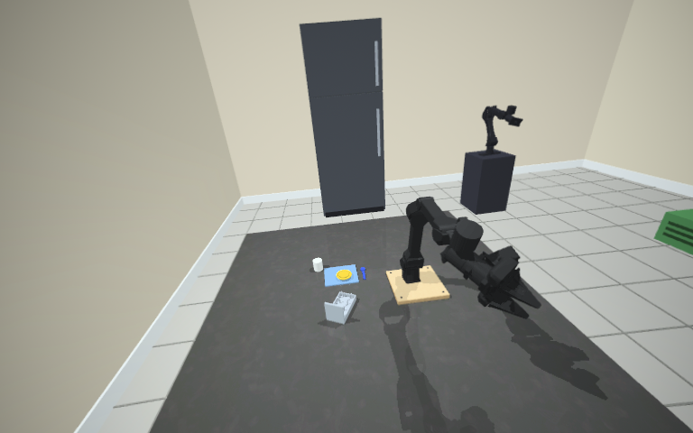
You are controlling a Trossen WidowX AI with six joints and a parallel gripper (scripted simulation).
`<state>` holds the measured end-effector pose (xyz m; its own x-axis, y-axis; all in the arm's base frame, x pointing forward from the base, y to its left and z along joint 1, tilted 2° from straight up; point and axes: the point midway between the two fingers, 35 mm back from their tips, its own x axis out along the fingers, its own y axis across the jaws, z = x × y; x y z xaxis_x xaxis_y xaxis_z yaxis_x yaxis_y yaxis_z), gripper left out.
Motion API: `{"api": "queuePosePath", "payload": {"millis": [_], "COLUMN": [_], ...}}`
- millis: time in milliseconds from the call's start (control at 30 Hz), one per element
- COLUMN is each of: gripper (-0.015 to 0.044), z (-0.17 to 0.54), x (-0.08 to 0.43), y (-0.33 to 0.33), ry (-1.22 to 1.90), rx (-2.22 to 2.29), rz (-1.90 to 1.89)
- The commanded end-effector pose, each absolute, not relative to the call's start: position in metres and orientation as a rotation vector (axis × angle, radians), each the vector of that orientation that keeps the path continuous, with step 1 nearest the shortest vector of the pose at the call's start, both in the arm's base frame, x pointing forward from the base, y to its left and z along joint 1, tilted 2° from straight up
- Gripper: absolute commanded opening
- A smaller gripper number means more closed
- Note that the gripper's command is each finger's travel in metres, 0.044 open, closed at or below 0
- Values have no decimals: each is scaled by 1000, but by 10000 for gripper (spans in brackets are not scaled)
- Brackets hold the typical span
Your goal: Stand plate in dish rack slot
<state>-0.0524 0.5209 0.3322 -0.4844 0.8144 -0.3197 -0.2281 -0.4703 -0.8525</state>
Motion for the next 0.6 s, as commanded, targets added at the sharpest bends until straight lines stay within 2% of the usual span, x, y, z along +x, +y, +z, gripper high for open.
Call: {"api": "queuePosePath", "payload": {"millis": [0,567], "gripper": [400,400], "z": [318,270], "x": [-11,154], "y": [519,472], "ry": [-848,-248], "rx": [-1022,-1060], "rz": [1967,1726]}}
